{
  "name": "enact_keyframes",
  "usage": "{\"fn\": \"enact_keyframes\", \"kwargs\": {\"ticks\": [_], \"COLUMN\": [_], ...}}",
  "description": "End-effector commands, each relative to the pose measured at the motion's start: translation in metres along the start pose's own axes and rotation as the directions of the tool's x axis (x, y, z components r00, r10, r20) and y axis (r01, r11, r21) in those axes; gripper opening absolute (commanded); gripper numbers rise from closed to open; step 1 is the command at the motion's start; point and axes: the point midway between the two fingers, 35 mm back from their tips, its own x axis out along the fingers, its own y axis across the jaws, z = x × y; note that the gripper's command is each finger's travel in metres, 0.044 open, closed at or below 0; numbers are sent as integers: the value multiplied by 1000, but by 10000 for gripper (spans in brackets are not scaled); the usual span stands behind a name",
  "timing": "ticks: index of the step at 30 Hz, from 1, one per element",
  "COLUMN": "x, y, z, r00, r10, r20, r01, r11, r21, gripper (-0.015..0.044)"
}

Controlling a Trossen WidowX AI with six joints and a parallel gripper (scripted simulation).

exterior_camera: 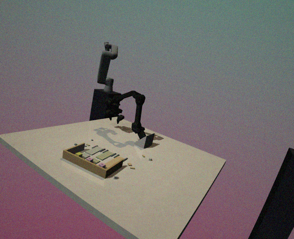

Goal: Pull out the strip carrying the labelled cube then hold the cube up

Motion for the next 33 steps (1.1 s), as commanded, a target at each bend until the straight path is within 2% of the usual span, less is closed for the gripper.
{"fn": "enact_keyframes", "kwargs": {"ticks": [1, 5, 10, 18, 26, 33], "x": [14, 17, 13, -23, -87, -144], "y": [1, 1, -1, -29, -96, -153], "z": [-42, -85, -140, -242, -319, -351], "r00": [997, 987, 966, 893, 759, 646], "r10": [3, 18, 49, 94, 82, 87], "r20": [-79, -158, -254, -440, -646, -759], "r01": [-18, -75, -193, -441, -641, -652], "r11": [981, 928, 789, 367, -82, -455], "r21": [-191, -366, -583, -819, -763, -607], "gripper": [400, 400, 400, 400, 400, 400]}}
